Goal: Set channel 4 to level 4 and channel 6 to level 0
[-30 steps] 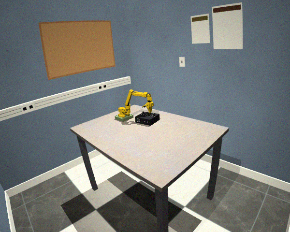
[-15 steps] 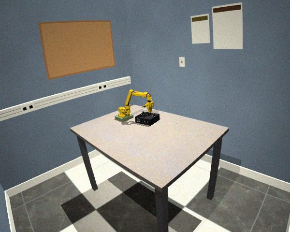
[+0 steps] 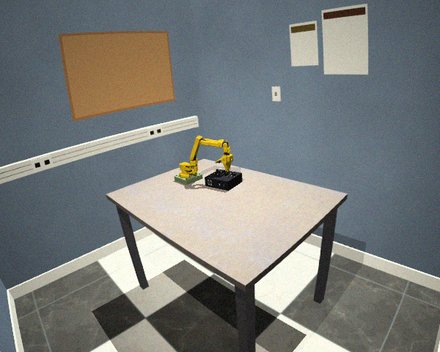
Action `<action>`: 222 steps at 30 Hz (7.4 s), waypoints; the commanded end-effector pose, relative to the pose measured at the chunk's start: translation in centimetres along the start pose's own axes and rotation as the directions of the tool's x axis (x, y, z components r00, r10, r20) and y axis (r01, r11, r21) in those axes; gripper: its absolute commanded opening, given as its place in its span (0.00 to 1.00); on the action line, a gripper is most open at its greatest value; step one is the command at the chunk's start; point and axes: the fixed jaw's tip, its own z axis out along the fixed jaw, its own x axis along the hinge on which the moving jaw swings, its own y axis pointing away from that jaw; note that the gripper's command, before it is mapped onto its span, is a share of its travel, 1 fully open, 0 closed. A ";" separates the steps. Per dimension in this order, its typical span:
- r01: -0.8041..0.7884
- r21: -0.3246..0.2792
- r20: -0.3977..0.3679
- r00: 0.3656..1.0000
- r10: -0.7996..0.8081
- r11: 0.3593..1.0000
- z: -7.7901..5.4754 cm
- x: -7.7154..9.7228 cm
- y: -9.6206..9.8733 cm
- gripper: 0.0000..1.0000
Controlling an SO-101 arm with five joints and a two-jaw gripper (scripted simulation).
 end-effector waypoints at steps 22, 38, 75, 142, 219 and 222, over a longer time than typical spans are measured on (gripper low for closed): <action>-0.001 -0.008 0.021 1.000 0.001 1.000 0.2 -0.2 0.5 0.00; -0.001 -0.008 0.021 1.000 0.001 1.000 0.0 -0.1 0.8 0.00; -0.001 -0.009 0.021 1.000 0.001 1.000 -0.3 0.0 1.4 0.00; -0.001 -0.009 0.021 1.000 0.001 1.000 -0.3 0.2 2.3 0.00; -0.001 -0.008 0.021 1.000 0.001 1.000 0.1 -0.1 1.2 0.00; -0.001 -0.008 0.021 1.000 0.001 1.000 0.1 -0.1 1.1 0.00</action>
